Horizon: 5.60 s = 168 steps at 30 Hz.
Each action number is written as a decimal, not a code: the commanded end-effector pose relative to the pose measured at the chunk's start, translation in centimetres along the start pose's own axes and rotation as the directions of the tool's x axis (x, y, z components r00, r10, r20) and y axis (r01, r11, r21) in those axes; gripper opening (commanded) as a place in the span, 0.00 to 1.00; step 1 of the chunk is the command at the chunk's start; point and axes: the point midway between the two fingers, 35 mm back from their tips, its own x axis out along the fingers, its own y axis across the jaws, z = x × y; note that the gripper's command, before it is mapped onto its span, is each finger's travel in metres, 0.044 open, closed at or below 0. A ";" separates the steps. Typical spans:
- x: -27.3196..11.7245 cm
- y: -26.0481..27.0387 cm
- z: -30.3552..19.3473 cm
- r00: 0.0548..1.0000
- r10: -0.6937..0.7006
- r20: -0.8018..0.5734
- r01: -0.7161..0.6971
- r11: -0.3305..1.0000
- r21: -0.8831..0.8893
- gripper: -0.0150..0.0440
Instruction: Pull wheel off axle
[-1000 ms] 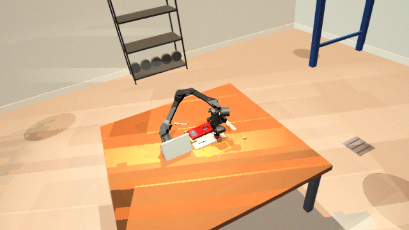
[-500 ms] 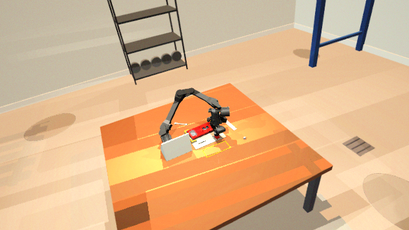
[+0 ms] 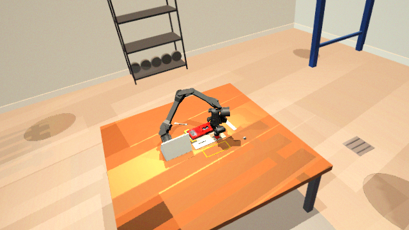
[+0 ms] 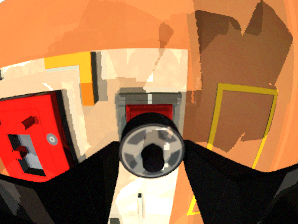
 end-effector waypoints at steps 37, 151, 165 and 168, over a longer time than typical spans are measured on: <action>-3.1 -0.2 -0.3 0.999 -0.008 0.032 0.007 1.000 0.028 0.25; -6.7 -6.8 -14.8 1.000 -0.014 0.028 0.013 0.999 0.033 1.00; -6.7 -6.8 -14.8 1.000 -0.014 0.028 0.013 0.999 0.033 1.00; -6.7 -6.8 -14.8 1.000 -0.014 0.028 0.013 0.999 0.033 1.00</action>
